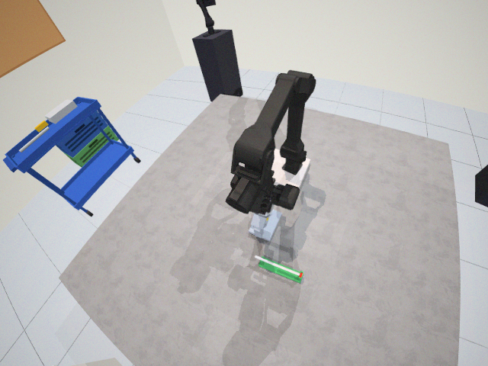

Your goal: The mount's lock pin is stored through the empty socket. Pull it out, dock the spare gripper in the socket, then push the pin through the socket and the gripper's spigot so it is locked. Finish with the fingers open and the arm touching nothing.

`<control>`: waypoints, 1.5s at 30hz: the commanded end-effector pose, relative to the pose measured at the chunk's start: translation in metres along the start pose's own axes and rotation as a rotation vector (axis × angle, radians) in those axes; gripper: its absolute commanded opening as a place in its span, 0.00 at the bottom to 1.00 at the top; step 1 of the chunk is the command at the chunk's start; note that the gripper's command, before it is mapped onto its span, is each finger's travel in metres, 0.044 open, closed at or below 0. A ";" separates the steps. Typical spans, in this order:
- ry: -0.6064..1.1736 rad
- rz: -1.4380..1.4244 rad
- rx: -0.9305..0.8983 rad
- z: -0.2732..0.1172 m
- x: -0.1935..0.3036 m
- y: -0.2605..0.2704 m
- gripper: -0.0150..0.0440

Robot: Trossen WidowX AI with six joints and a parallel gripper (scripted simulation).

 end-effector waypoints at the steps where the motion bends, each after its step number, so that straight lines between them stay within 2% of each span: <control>1: -0.010 0.003 0.003 0.001 -0.005 -0.001 0.25; 19: 0.000 0.001 0.000 0.004 -0.007 0.000 0.25; 36: 0.000 0.001 0.000 0.004 -0.007 0.000 1.00; 45: 0.002 0.002 0.000 -0.004 0.007 0.000 1.00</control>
Point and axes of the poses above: the point midway between the two fingers, 35 mm back from their tips, its own z axis out along the fingers, its own y axis across the jaws, x = y × z, the point moved 1 cm from there along -z, back along the fingers, and after that the axes turned 3 degrees about -z, right-handed, at the moved point
